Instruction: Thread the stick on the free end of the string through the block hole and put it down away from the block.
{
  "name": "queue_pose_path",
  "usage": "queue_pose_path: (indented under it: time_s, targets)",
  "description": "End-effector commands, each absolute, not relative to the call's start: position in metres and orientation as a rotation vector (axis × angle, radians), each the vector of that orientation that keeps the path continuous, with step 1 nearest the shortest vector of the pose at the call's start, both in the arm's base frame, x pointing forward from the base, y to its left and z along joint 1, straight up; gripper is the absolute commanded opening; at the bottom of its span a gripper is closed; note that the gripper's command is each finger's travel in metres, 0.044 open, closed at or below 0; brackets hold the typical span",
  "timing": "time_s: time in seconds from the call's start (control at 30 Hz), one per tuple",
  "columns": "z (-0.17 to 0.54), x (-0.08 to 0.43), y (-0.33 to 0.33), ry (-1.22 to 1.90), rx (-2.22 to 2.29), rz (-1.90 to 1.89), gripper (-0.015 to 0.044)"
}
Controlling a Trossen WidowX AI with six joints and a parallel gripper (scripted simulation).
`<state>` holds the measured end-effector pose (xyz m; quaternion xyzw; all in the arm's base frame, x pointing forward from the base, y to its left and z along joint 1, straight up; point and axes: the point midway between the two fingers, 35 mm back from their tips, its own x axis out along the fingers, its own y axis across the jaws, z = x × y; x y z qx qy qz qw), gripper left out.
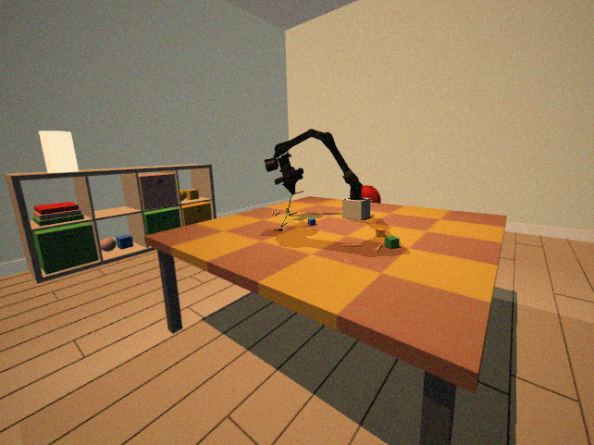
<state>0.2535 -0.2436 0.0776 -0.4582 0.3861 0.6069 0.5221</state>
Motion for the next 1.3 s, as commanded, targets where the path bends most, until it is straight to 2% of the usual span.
queue_pose_path:
  time_s: [0.0, 0.43, 1.27]
  targets:
    - [0.077, 0.255, -0.245, 0.936, -1.075, 1.423, 0.0000]
    - [0.078, 0.260, -0.257, 1.060, -0.854, 1.120, 0.0000]
    - [0.058, 0.267, -0.253, 1.121, -0.906, 1.119, 0.0000]
